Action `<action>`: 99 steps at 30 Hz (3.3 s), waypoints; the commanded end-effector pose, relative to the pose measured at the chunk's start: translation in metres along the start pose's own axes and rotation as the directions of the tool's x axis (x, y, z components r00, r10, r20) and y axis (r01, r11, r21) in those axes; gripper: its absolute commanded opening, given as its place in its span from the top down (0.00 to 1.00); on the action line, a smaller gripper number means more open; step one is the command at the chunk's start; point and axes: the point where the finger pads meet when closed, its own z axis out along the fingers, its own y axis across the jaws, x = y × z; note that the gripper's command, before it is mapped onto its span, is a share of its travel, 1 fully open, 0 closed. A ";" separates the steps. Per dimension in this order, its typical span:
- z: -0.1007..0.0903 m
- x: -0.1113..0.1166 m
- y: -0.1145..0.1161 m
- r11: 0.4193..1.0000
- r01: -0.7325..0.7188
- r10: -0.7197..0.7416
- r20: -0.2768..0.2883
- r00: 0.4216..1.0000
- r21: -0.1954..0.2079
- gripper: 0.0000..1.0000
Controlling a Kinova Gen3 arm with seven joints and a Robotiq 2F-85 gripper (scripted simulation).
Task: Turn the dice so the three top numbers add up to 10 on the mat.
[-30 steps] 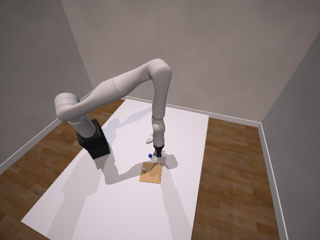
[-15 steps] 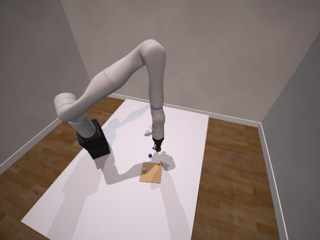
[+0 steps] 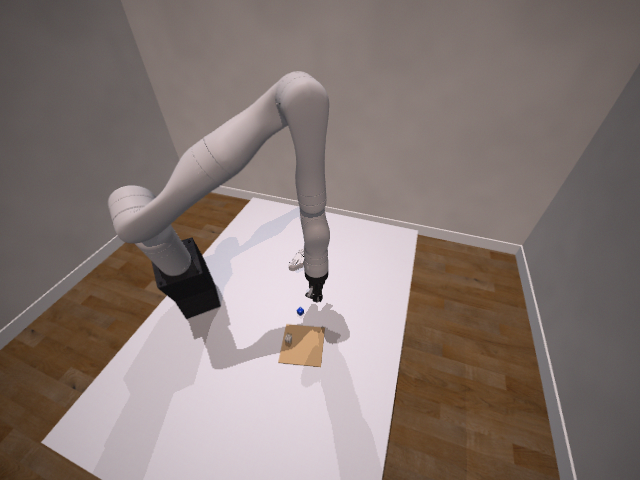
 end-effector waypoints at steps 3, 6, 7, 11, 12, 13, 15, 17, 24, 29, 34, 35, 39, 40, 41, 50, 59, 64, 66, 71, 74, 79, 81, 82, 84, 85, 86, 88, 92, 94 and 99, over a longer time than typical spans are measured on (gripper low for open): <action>-0.001 -0.004 -0.040 1.000 0.017 -0.017 0.000 1.000 0.007 0.85; -0.003 -0.003 -0.091 0.999 0.053 -0.053 -0.001 0.999 0.007 0.85; -0.003 -0.003 -0.091 0.999 0.053 -0.053 -0.001 0.999 0.007 0.85; -0.006 0.004 -0.128 0.997 0.083 -0.083 -0.001 0.997 0.001 0.85; -0.006 0.004 -0.130 0.996 0.085 -0.085 -0.001 0.996 0.001 0.85; -0.006 0.004 -0.131 0.996 0.085 -0.085 -0.001 0.996 0.001 0.85; -0.006 0.004 -0.131 0.996 0.085 -0.085 -0.001 0.996 0.001 0.85; -0.006 0.004 -0.131 0.996 0.085 -0.085 -0.001 0.996 0.001 0.85; -0.006 0.004 -0.131 0.996 0.085 -0.085 -0.001 0.996 0.001 0.85; -0.004 0.004 -0.131 0.996 0.085 -0.085 -0.001 0.996 0.001 0.85; 0.006 0.004 -0.131 0.996 0.085 -0.085 -0.001 0.996 0.001 0.85; 0.009 0.004 -0.131 0.996 0.085 -0.085 -0.001 0.996 0.001 0.85; 0.017 0.004 -0.131 0.996 0.085 -0.085 -0.001 0.996 0.001 0.85; 0.021 0.004 -0.131 0.996 0.085 -0.085 -0.001 0.996 0.001 0.85; 0.026 0.004 -0.131 0.996 0.085 -0.085 -0.001 0.996 0.001 0.85; 0.069 0.004 -0.131 0.996 0.085 -0.085 -0.001 0.996 0.001 0.85; 0.087 0.004 -0.131 0.996 0.085 -0.085 -0.001 0.996 0.001 0.85; 0.090 0.004 -0.131 0.996 0.085 -0.085 -0.001 0.996 0.001 0.85; 0.090 0.004 -0.131 0.996 0.085 -0.085 -0.001 0.996 0.001 0.85; 0.090 0.004 -0.131 0.996 0.085 -0.085 -0.001 0.996 0.001 0.85; 0.090 0.004 -0.131 0.996 0.085 -0.085 -0.001 0.996 0.001 0.85; 0.090 0.004 -0.131 0.996 0.085 -0.085 -0.001 0.996 0.001 0.85; 0.090 0.004 -0.131 0.996 0.085 -0.085 -0.001 0.996 0.001 0.85; 0.090 0.004 -0.131 0.996 0.085 -0.085 -0.001 0.996 0.001 0.85; 0.090 0.004 -0.131 0.996 0.085 -0.085 -0.001 0.996 0.001 0.85; 0.090 0.004 -0.131 0.996 0.085 -0.085 -0.001 0.996 0.001 0.85; 0.090 0.004 -0.131 0.996 0.085 -0.085 -0.001 0.996 0.001 0.85; 0.090 0.004 -0.131 0.996 0.085 -0.085 -0.001 0.996 0.001 0.85; 0.090 0.004 -0.131 0.996 0.085 -0.085 -0.001 0.996 0.001 0.85; 0.090 0.004 -0.131 0.996 0.085 -0.085 -0.001 0.996 0.001 0.85; 0.090 0.004 -0.131 0.996 0.085 -0.085 -0.001 0.996 0.001 0.85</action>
